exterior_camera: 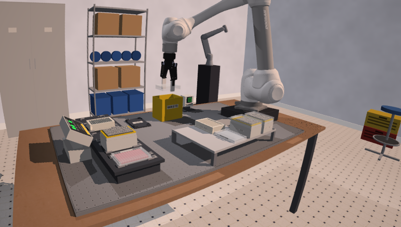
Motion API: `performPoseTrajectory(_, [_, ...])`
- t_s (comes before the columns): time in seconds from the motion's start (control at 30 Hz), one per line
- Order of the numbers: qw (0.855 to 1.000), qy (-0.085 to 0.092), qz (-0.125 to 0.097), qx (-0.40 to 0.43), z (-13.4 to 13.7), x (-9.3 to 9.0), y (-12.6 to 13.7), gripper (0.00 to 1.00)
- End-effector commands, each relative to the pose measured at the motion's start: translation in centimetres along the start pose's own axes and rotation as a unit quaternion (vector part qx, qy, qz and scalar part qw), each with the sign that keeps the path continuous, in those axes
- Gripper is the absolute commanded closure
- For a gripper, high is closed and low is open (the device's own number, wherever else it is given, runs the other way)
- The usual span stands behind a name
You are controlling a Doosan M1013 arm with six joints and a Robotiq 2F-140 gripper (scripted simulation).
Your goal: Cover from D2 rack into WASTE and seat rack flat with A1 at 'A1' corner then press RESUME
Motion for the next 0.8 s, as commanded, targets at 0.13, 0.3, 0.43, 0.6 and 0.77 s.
performPoseTrajectory(0.13, [1.0,-0.002,-0.002,0.001,0.0,-1.21,0.23,1.0])
performPoseTrajectory(0.3, [1.0,-0.002,-0.002,0.001,0.02,-1.21,0.22,1.0])
performPoseTrajectory(0.43, [1.0,-0.002,-0.002,0.001,0.04,-1.21,0.21,1.0])
performPoseTrajectory(0.6, [1.0,-0.002,-0.002,0.001,0.06,-1.21,0.2,1.0])
performPoseTrajectory(0.77, [1.0,-0.002,-0.002,0.001,0.08,-1.21,0.18,1.0])
Point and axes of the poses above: the point where the finger pads meet when closed, its own x axis back along the fingers, its own z axis across the jaws, y = z × x, the point moved 6 cm from there along x, back along the fingers, and after that the axes turned 13 degrees about x, right-handed, at the moved point
